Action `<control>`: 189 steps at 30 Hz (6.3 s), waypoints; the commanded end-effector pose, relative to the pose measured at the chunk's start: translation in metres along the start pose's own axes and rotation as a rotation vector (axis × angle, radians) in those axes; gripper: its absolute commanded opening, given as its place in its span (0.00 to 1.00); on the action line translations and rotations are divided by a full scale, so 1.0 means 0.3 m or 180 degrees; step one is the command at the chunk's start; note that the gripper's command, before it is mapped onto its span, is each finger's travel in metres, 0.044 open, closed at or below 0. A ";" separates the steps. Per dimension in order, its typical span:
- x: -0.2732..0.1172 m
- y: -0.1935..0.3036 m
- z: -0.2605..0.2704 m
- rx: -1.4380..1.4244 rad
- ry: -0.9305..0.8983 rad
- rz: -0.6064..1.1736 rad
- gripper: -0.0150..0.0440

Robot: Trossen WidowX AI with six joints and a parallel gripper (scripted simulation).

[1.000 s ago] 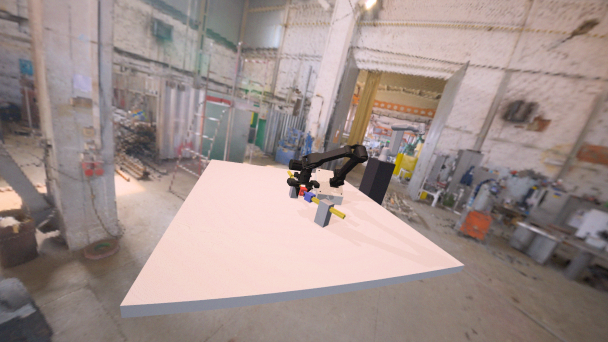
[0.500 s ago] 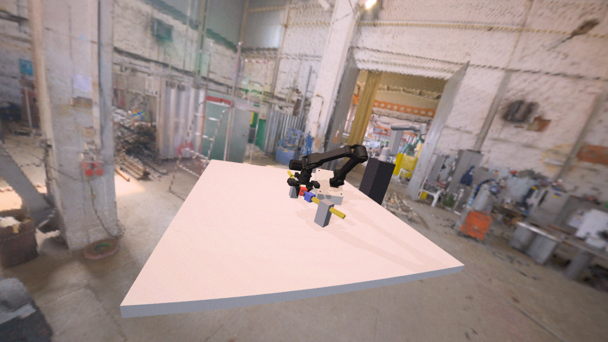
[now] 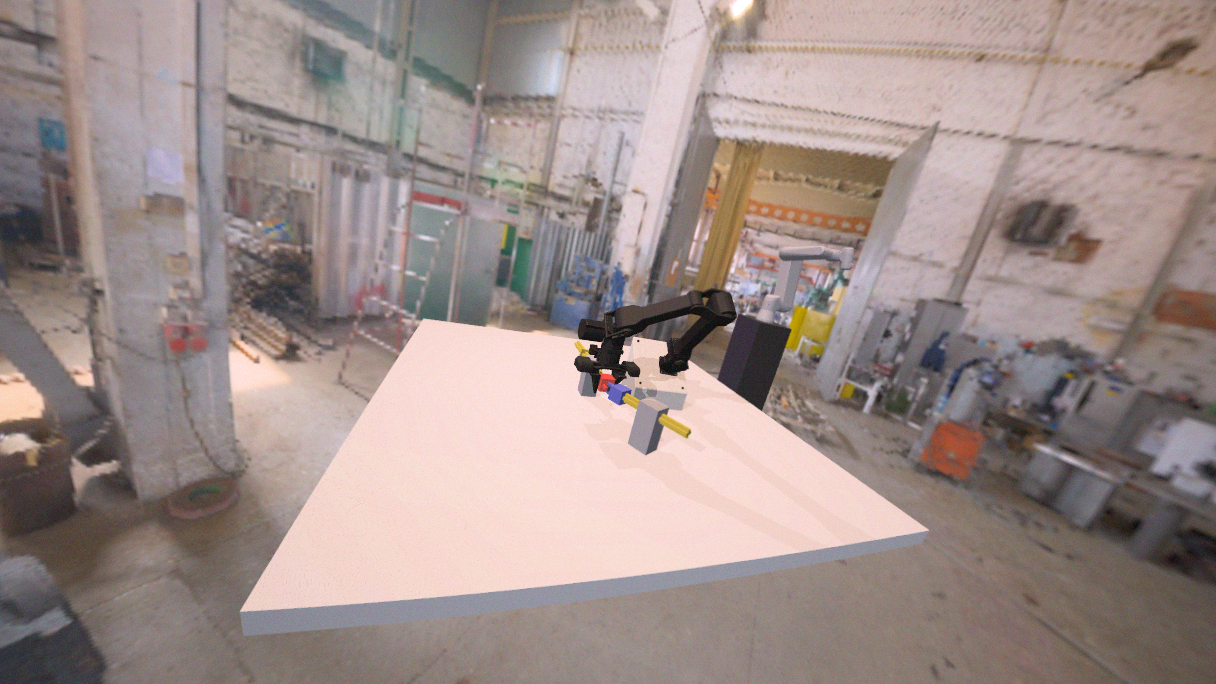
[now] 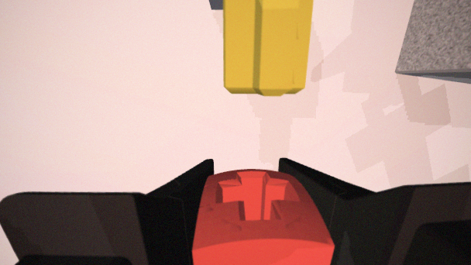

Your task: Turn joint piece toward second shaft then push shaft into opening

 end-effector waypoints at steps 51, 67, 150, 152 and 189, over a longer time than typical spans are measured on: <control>-0.244 -0.009 0.026 -0.1448 -0.0030 -0.0107 1.00; -0.424 -0.011 0.023 -0.3179 -0.0054 -0.0148 1.00; -0.355 -0.537 0.015 -0.1504 -0.0225 0.0730 1.00; -0.356 -0.569 0.017 -0.1716 -0.0239 0.0676 1.00; -0.363 -1.076 -0.035 -0.4947 0.0046 -0.0051 1.00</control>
Point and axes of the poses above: the point midway between the two fingers, 35 mm back from their tips, its own x axis out along the fingers, its own z axis across the jaws, y = z × x, the point moved 1 cm from there along -x, back along the fingers, and after that the axes turned 1 degree about -x, right-handed, at the moved point
